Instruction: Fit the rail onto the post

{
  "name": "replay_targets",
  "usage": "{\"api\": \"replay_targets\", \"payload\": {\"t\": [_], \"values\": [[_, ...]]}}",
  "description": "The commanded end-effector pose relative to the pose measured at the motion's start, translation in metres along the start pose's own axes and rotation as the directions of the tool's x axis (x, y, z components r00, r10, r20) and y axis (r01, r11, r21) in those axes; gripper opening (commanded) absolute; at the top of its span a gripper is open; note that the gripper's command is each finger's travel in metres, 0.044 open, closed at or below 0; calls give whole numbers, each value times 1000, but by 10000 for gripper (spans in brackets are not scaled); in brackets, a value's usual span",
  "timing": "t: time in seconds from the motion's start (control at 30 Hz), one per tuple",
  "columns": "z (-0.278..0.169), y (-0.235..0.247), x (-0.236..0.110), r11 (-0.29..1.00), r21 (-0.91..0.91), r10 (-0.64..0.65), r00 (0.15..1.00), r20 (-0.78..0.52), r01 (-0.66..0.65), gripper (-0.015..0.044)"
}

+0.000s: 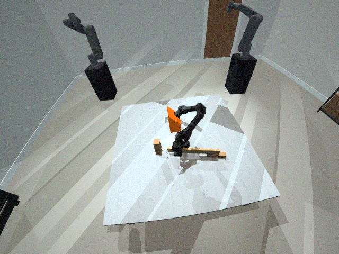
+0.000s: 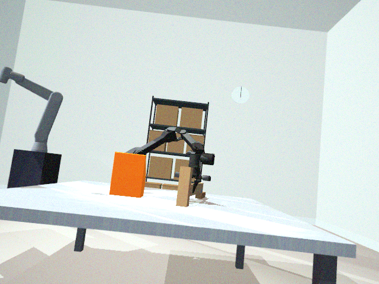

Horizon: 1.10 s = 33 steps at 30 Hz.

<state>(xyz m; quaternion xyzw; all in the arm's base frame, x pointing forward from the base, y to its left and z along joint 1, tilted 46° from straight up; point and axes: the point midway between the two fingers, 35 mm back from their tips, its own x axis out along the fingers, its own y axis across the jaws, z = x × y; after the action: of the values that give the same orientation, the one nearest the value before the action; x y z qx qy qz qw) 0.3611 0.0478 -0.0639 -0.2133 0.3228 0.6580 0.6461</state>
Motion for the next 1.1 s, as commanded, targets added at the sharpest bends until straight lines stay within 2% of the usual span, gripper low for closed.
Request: {"api": "replay_targets", "payload": {"t": [0.0,1.07], "values": [[-3,-1,-2,1000,1,-5,1000,3,5,0],[-13,-1,-1,1000,1,-5,1000,3,5,0]]}}
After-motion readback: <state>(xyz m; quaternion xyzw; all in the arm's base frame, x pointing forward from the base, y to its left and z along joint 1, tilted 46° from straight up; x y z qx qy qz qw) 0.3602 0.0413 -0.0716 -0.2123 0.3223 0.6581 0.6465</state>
